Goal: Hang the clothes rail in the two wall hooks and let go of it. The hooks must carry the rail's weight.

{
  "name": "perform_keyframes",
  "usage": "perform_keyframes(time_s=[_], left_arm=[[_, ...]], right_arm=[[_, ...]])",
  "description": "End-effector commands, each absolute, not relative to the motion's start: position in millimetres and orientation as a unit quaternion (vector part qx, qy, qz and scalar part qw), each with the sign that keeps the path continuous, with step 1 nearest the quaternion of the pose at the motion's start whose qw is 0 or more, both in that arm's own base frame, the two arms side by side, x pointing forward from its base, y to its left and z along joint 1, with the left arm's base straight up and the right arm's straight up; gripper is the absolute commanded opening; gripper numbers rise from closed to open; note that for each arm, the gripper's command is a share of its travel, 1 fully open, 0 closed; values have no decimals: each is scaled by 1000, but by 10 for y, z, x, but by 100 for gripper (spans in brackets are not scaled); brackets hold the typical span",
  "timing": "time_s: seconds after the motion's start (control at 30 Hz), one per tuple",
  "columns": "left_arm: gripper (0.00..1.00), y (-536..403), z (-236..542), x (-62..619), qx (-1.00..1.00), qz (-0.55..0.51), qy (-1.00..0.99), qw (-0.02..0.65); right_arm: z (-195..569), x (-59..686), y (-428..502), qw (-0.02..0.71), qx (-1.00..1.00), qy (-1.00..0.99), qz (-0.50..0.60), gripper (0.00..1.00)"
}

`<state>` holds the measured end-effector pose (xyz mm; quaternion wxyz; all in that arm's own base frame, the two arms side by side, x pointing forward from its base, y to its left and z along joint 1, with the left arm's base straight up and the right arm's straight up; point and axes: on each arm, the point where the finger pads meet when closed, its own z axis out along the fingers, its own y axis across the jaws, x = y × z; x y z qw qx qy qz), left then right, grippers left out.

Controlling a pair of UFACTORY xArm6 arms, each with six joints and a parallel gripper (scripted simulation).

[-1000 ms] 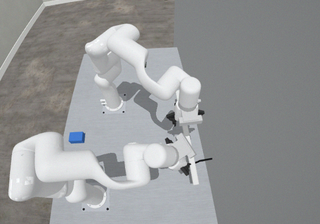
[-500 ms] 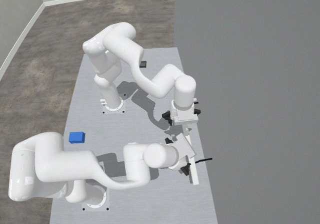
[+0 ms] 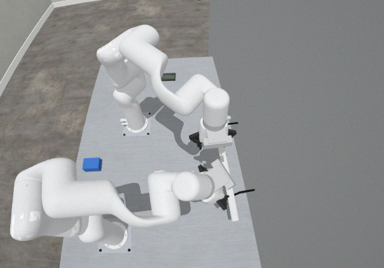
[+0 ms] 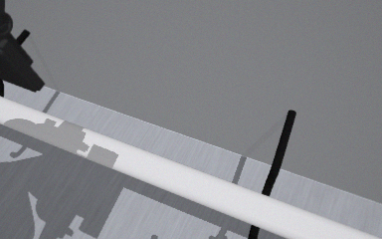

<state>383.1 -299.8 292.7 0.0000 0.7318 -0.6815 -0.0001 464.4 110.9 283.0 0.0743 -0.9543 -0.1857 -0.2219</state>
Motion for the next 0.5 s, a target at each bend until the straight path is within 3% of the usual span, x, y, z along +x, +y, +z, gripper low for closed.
perform_keyframes(time_s=[0.0,0.47], left_arm=[[100,-3017,2992,3771,734,5,-679,0],[100,-3032,3096,3600,734,5,-679,0]], right_arm=[[2850,4660,1108,75,-954,-182,-226,100],[2850,4660,1108,75,-954,-182,-226,100]])
